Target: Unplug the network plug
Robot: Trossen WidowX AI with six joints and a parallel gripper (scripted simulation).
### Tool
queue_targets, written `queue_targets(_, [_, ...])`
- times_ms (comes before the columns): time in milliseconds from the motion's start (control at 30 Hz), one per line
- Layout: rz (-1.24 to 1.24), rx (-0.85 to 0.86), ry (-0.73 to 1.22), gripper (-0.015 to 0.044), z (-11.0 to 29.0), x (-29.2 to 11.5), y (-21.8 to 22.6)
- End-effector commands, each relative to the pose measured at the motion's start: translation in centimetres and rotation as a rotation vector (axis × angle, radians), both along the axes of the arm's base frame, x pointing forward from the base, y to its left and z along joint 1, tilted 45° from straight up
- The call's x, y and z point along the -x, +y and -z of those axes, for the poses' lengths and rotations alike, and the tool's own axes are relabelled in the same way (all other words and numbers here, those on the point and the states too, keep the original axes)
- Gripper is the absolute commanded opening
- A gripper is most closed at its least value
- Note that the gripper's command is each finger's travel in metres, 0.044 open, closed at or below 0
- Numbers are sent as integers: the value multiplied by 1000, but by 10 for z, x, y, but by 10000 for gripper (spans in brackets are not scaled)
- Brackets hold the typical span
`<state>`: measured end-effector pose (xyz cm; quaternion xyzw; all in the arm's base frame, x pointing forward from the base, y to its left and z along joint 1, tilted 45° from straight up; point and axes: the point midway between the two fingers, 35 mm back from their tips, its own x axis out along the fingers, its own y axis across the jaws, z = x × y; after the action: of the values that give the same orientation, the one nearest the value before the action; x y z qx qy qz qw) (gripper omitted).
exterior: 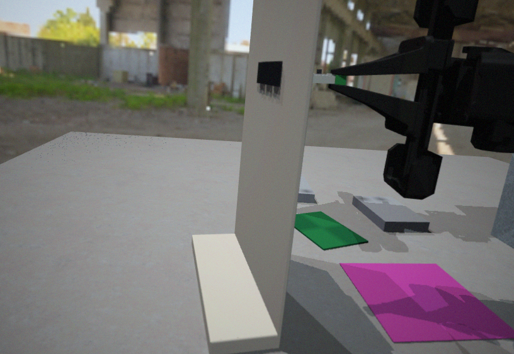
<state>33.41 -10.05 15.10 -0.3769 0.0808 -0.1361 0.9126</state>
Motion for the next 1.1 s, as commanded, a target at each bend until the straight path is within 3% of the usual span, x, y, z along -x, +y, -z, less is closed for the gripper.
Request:
queue_targets(0, [-7, -1, 11, 0, 3, 4, 2])
queue_targets(1067, [-7, -1, 11, 0, 3, 17, 6])
